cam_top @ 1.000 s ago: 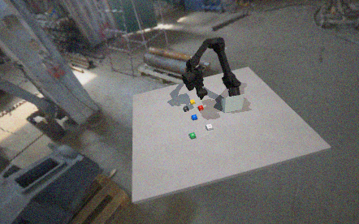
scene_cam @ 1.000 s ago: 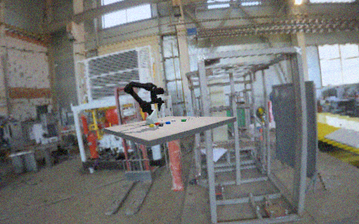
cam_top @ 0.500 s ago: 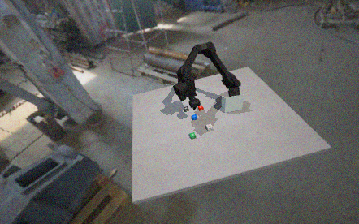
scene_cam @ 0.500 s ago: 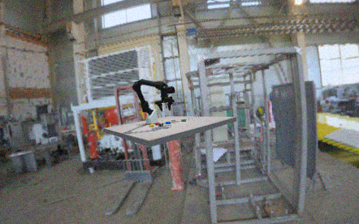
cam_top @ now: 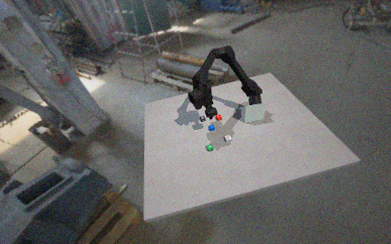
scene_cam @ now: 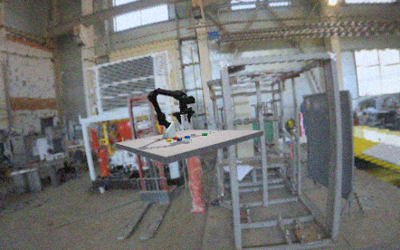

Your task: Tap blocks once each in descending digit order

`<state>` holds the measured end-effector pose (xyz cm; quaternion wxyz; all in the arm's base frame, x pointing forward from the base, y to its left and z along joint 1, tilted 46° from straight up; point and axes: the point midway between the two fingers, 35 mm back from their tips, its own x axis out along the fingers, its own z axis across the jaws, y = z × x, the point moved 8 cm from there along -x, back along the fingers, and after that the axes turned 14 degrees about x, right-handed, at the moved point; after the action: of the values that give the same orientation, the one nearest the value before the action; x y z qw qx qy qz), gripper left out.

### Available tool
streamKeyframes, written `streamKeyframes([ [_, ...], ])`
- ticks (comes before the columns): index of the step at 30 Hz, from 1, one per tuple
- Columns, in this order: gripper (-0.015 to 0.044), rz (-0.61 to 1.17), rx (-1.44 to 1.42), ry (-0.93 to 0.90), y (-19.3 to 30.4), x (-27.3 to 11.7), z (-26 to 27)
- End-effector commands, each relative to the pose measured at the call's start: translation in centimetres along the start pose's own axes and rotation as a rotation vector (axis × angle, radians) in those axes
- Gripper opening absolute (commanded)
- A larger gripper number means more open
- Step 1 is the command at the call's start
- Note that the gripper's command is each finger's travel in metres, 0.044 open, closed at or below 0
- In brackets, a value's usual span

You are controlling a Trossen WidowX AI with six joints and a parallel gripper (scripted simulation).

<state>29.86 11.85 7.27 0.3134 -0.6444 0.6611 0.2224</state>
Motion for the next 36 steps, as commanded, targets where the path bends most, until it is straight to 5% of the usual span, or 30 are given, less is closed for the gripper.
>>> streamKeyframes([
  [1, 0.04, 0.003, 0.007, -0.005, 0.0, 0.0, 0.1],
  [11, 0.04, 0.005, 0.005, -0.012, 9.7, -0.2, 10.0],
  [36, 0.04, 0.005, 0.005, -0.012, 9.2, -0.3, 10.4],
])
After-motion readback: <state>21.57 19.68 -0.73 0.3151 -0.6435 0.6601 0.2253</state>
